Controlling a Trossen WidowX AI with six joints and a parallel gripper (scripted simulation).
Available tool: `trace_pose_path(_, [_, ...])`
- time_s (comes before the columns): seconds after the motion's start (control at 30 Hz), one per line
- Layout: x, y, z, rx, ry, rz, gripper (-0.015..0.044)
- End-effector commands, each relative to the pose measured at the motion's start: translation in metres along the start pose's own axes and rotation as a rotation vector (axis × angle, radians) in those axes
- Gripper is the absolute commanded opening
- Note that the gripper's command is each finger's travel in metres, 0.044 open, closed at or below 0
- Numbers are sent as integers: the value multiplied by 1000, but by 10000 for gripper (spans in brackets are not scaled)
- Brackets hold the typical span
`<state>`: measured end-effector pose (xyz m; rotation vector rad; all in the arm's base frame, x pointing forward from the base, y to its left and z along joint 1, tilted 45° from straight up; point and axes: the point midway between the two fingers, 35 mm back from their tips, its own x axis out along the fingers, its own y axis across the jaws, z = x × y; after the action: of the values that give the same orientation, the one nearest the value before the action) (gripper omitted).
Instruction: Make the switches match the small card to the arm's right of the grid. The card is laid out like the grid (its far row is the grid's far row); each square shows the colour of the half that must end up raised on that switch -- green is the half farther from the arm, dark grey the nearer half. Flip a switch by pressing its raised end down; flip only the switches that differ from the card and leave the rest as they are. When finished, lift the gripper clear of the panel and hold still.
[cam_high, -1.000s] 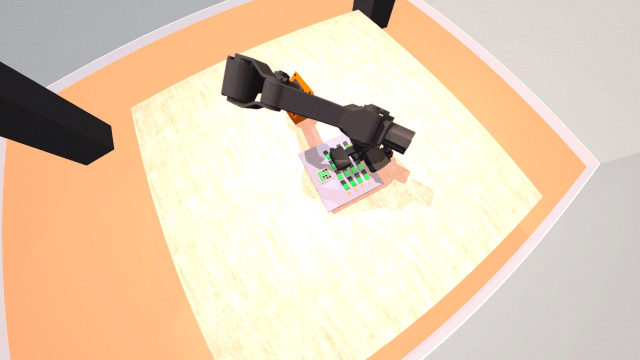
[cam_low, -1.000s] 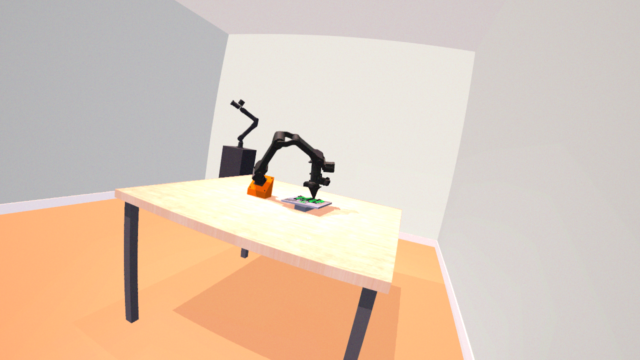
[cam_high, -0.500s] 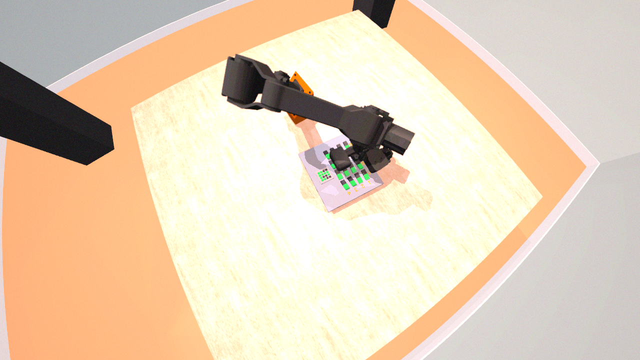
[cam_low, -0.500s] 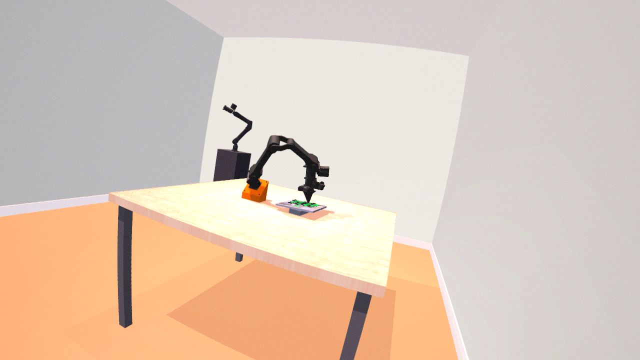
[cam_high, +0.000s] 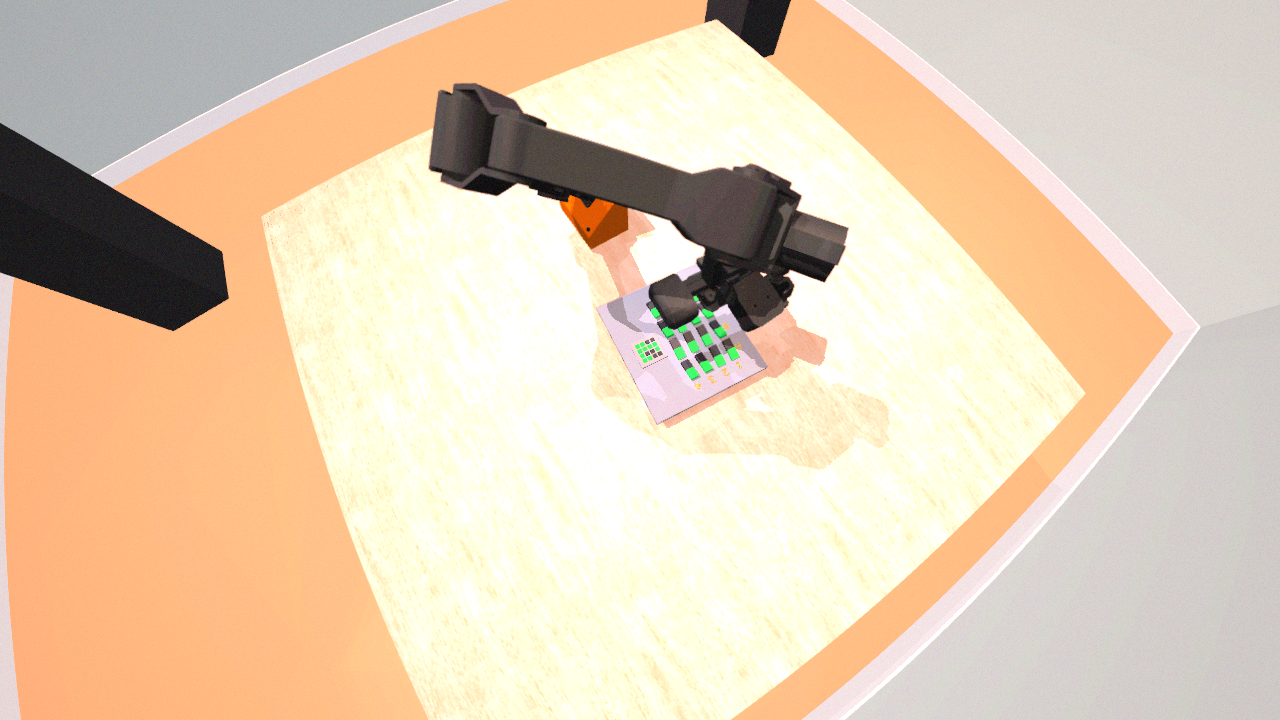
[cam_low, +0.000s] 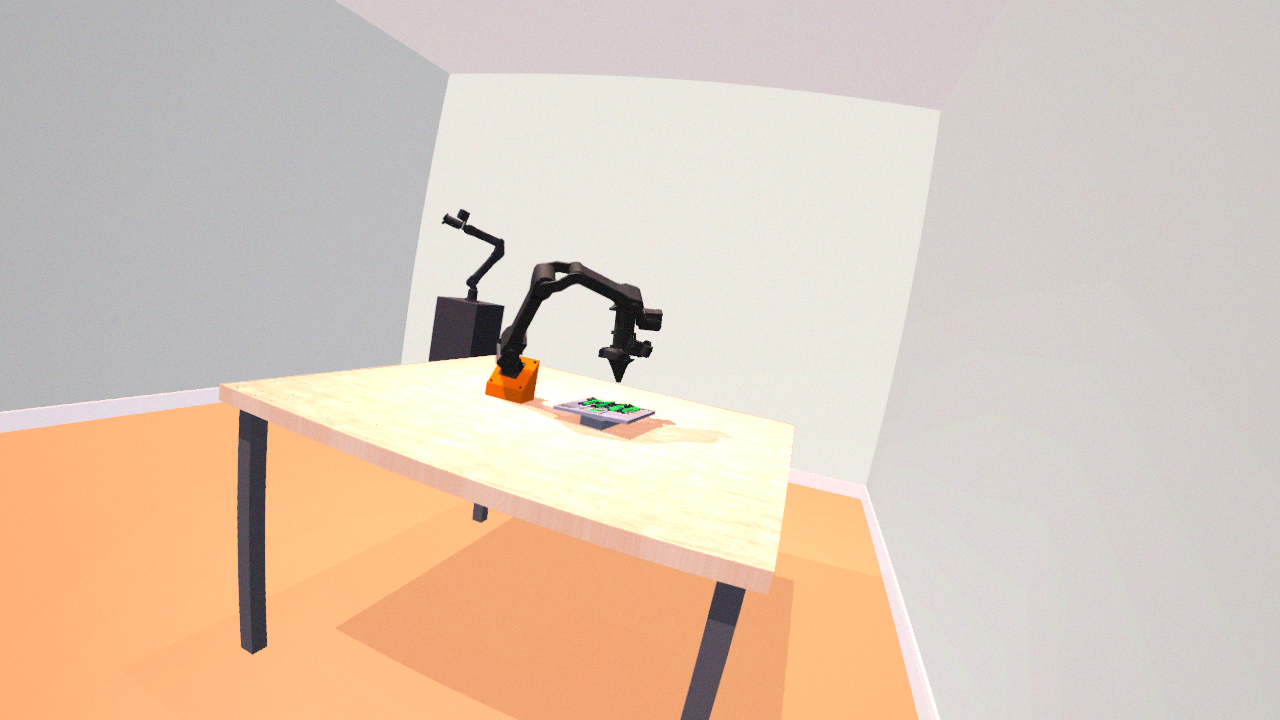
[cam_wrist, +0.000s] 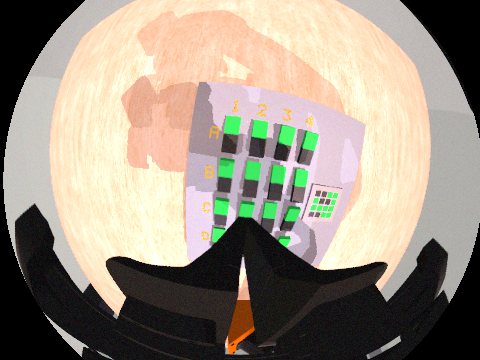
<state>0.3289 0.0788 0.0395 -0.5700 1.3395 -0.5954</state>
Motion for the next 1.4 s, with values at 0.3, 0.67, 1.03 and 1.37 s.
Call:
trace_pose_path(0.3, [9, -58, -1, 18, 1, -9, 0])
trace_pose_path(0.67, [46, -59, -3, 18, -20, -11, 0])
trace_pose_path(1.03, [59, -59, -3, 18, -20, -12, 0])
trace_pose_path(1.37, [60, -59, -3, 18, -20, -12, 0])
